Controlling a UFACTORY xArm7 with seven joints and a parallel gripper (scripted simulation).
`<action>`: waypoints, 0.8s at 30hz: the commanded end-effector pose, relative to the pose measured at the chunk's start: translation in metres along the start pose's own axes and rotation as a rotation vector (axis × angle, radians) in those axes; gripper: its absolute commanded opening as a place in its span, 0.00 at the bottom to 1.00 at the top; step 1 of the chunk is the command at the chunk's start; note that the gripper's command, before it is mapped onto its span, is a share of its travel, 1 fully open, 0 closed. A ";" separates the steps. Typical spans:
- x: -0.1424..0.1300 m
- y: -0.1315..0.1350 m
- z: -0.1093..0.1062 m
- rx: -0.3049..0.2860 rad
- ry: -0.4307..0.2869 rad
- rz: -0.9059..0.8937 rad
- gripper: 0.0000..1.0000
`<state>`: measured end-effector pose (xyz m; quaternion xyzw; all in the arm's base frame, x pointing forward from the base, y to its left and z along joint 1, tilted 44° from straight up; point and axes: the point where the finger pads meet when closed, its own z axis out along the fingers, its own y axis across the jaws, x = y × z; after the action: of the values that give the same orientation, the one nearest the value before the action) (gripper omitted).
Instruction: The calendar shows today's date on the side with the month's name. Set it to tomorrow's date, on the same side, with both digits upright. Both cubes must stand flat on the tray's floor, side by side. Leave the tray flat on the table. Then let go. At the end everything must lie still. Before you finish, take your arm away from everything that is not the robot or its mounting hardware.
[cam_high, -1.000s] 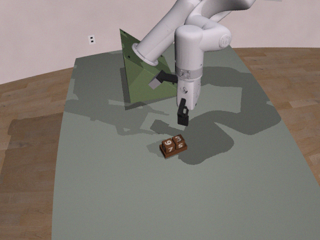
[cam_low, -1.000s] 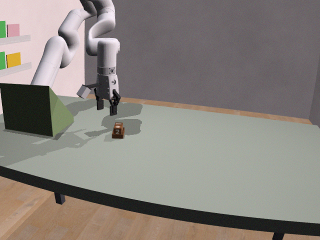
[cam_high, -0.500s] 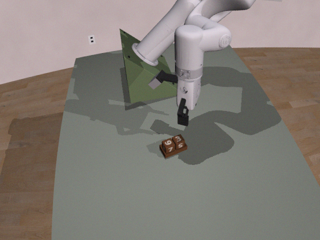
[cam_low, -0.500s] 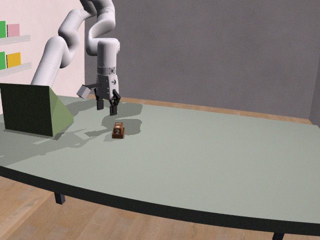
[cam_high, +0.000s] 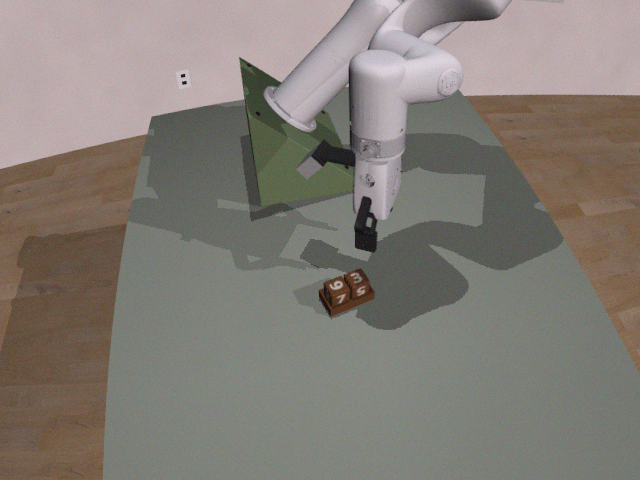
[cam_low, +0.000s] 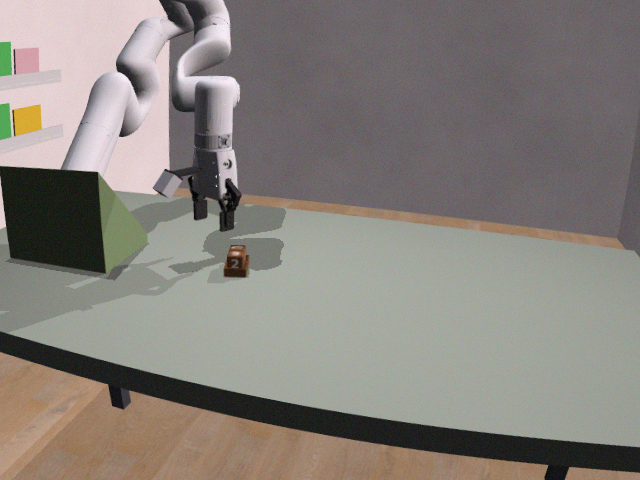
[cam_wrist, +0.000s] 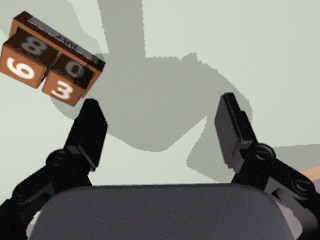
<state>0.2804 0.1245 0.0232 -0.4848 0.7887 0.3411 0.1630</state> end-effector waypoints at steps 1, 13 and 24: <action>0.004 -0.006 -0.001 0.003 -0.001 0.001 1.00; 0.013 -0.016 -0.001 0.003 -0.001 0.001 1.00; 0.021 -0.026 0.000 0.003 -0.001 0.001 1.00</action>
<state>0.2910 0.1041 0.0013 -0.4844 0.7890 0.3411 0.1627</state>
